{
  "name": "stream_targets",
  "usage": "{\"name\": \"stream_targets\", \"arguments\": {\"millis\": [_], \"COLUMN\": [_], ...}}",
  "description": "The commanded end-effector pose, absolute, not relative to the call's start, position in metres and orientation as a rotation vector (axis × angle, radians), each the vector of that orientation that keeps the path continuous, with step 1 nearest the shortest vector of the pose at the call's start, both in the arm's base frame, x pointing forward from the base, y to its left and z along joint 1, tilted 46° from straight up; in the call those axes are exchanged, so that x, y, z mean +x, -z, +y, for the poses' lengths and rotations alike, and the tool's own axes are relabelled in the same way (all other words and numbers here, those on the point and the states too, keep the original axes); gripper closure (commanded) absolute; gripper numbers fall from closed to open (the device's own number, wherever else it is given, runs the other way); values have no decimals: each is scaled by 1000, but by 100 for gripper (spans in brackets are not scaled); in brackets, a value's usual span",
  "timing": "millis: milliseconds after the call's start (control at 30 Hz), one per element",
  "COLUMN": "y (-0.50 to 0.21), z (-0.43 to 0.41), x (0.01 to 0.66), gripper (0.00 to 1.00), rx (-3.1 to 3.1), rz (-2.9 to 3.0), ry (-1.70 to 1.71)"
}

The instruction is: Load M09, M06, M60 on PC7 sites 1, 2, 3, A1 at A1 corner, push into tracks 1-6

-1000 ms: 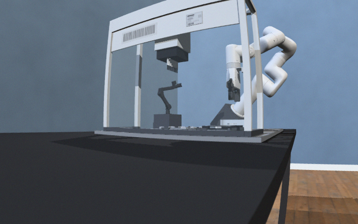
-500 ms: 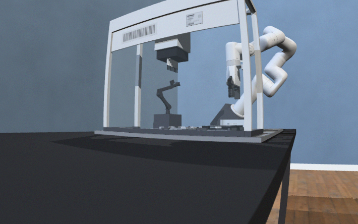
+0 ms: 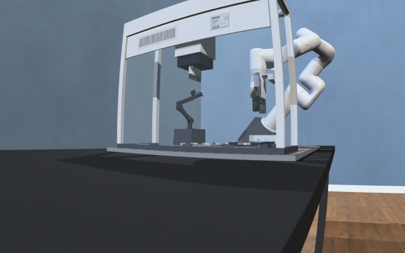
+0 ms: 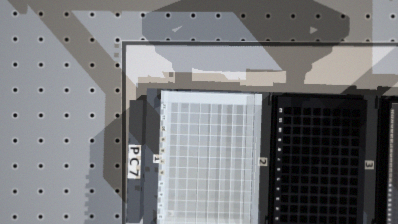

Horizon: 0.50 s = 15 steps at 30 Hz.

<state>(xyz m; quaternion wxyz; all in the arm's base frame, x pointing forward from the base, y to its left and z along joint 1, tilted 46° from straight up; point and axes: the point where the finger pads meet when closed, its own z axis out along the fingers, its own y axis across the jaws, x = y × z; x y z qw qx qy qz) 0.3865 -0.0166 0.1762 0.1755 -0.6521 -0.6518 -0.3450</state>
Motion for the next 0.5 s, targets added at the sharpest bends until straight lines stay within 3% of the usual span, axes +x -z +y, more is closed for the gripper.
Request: {"name": "stream_targets", "arguments": {"millis": [0,467], "y": [-167,-136], "z": [-25,-48], "x": [403,449], "gripper": [0,0], "rx": [-1846,-1847], "rz": [-1846,-1846], "ry": [983,983]}}
